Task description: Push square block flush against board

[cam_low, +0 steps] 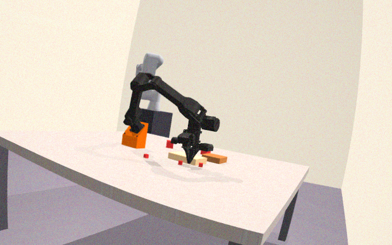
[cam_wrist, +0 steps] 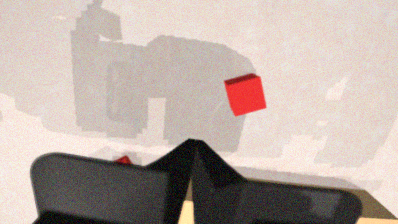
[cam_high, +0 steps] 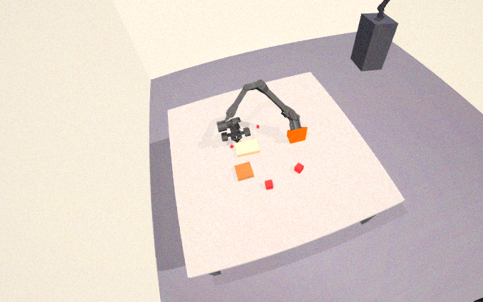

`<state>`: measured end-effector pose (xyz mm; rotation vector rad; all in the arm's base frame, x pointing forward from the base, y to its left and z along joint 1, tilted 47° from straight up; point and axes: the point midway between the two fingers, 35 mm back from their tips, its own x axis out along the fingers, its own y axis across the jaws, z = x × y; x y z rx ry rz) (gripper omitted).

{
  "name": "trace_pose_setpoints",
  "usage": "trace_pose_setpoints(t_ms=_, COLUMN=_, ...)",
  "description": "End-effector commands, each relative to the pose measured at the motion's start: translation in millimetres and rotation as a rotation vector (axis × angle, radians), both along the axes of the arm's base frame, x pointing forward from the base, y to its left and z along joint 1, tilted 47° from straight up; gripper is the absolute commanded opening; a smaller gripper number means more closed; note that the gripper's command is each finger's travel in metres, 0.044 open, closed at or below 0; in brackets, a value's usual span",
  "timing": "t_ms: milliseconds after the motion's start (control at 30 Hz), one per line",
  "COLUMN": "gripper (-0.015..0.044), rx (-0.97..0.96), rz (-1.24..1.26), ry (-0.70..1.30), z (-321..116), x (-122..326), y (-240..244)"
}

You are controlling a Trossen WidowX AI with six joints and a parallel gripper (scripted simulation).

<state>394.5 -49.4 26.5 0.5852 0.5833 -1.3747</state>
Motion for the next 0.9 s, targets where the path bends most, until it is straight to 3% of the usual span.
trace_pose_setpoints(t_ms=0, gripper=0.0000, rx=-0.002, rz=-0.003, ry=-0.002, z=-3.2, x=0.3, y=1.7)
trace_pose_setpoints(t_ms=867, gripper=0.0000, rx=0.000, rz=-0.003, ry=-0.002, z=-19.5, x=0.8, y=17.4)
